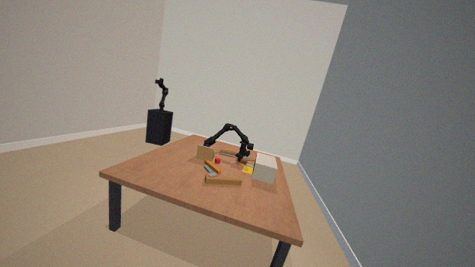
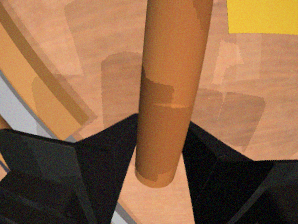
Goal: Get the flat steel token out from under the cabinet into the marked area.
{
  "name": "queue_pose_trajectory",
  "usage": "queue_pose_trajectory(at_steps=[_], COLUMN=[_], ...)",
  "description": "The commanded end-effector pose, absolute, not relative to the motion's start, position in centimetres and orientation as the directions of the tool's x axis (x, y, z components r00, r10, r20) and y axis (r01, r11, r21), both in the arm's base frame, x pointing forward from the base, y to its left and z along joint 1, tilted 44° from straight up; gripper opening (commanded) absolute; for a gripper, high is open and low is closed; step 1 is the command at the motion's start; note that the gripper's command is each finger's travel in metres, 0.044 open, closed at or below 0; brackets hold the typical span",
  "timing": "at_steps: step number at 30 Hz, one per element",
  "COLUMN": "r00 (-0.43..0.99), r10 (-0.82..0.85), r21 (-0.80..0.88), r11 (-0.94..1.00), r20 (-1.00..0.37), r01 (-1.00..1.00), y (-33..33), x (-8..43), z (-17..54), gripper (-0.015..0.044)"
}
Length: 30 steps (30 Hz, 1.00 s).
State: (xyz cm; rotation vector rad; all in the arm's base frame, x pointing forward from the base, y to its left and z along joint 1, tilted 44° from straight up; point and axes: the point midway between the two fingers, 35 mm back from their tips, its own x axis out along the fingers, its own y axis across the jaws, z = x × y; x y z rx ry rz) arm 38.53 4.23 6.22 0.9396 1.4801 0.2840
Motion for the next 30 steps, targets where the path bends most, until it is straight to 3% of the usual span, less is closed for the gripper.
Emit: queue_pose_trajectory(at_steps=[1, 30], r00=[0.137, 0.137], r10=[0.687, 0.686], r21=[0.68, 0.68], r11=[0.634, 0.635], r20=[-0.714, -0.715], r01=[0.367, 0.366], y=[4.1, 2.7], x=[39.1, 40.4], z=[6.2, 4.9], gripper=[0.0, 0.0])
